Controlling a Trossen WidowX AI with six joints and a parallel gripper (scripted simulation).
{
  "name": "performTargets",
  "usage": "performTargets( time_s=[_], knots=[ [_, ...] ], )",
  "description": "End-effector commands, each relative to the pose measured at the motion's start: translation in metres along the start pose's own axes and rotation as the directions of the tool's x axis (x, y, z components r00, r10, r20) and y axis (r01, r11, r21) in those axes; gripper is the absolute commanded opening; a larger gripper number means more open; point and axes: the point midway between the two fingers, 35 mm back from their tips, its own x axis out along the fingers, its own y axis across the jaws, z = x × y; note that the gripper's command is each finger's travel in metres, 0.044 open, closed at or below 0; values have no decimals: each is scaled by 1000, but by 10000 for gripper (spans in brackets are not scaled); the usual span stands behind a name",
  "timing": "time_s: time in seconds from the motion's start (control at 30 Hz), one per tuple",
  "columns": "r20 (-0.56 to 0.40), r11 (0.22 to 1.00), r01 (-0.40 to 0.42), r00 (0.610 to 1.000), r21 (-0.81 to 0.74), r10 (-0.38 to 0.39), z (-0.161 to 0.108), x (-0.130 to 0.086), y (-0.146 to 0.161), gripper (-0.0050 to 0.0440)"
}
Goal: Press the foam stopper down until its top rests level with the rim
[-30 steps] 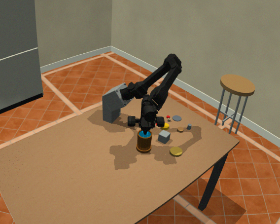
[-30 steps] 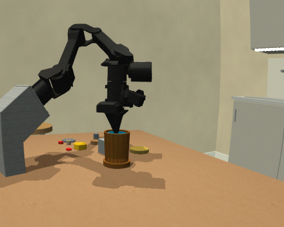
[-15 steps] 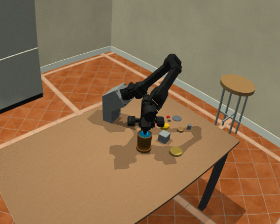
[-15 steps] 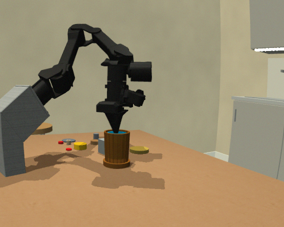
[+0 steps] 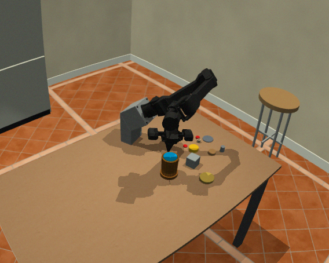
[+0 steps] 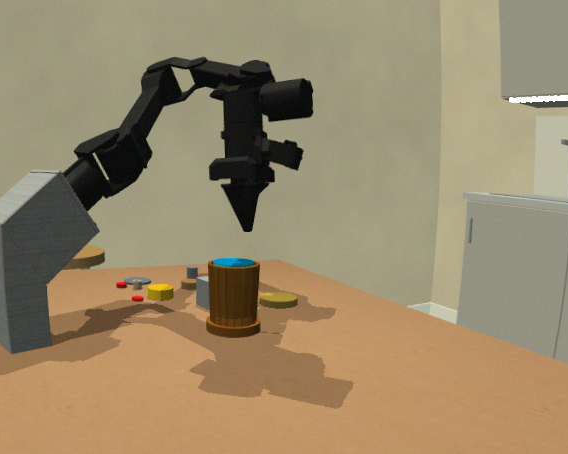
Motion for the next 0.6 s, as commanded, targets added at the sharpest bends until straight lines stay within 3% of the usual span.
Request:
performTargets(
  time_s=[0.0, 0.23, 0.57],
  knots=[
    [-6, 1000, -17, 1000, -26, 17, 4, -18, 0, 0],
    [-83, 996, -58, 994, 73, 65, -16, -24, 13, 0],
    [-79, 996, -49, 995, 70, 55, -17, -21, 11, 0]
  ],
)
